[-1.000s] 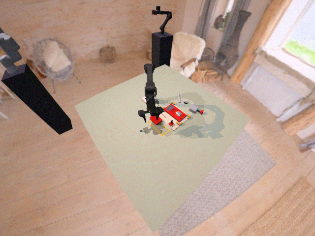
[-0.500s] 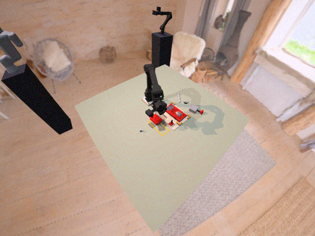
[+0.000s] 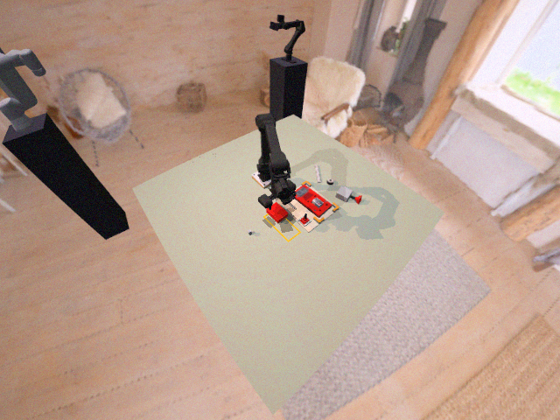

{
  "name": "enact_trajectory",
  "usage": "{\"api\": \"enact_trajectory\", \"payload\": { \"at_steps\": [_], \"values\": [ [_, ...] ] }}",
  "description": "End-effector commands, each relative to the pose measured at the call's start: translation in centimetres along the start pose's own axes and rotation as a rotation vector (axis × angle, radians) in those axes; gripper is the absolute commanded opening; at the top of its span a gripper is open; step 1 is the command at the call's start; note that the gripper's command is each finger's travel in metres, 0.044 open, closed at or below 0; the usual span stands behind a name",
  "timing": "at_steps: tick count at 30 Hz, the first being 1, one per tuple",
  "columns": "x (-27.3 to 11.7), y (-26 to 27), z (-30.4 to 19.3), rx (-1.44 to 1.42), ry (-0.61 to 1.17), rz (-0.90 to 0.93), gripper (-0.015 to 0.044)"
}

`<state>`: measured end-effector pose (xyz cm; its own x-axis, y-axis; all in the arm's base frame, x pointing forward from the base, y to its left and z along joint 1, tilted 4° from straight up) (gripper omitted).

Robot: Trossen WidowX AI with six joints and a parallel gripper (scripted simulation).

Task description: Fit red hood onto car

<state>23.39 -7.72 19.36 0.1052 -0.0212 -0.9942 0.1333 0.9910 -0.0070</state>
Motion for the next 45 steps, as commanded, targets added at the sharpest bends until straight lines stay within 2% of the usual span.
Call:
{"api": "enact_trajectory", "payload": {
  "at_steps": [1, 45],
  "values": [
    [0.3, 0.0, 0.0, -0.006, 0.004, -0.004, 0.0440],
    [3.0, 0.0, 0.1, -0.006, 0.004, -0.004, 0.0440]
  ]
}}
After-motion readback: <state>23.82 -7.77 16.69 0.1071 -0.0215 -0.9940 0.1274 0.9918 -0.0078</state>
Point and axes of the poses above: the point midway between the two fingers, 35 mm back from their tips, its own x axis out along the fingers, its own y axis across the jaws, z = x × y, the point moved 8 cm from there along -x, back along the fingers, and after that the axes turned 15 degrees about x, right-handed, at the moved point
